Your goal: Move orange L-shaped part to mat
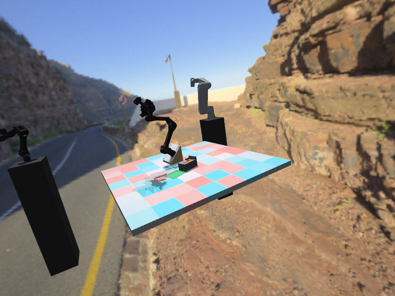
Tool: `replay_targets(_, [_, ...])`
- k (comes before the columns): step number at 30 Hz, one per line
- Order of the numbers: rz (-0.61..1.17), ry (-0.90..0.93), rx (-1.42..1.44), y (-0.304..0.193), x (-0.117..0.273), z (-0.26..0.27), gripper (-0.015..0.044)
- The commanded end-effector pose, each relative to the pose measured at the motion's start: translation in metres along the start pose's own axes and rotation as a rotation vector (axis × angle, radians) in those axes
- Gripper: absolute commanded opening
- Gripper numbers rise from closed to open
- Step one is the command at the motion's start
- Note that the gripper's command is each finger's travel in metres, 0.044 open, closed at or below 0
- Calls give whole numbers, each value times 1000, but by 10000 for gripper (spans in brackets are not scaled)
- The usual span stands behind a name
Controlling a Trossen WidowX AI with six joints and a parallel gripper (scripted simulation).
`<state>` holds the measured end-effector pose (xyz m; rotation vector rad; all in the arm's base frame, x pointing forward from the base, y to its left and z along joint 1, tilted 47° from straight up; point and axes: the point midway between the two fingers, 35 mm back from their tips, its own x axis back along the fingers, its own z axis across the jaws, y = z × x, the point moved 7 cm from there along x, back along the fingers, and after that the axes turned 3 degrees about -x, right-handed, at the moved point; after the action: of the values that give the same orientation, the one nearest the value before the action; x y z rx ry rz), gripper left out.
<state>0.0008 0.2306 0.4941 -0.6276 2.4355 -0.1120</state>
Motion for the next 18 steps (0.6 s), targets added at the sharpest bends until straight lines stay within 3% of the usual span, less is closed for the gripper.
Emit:
replay_targets(1, [1,-5,-9,-2,1,-1,374])
replay_targets(8, [20,-213,-430,-82,27,-50,190])
replay_targets(18, [187,-376,-1111,-225,34,-36,180])
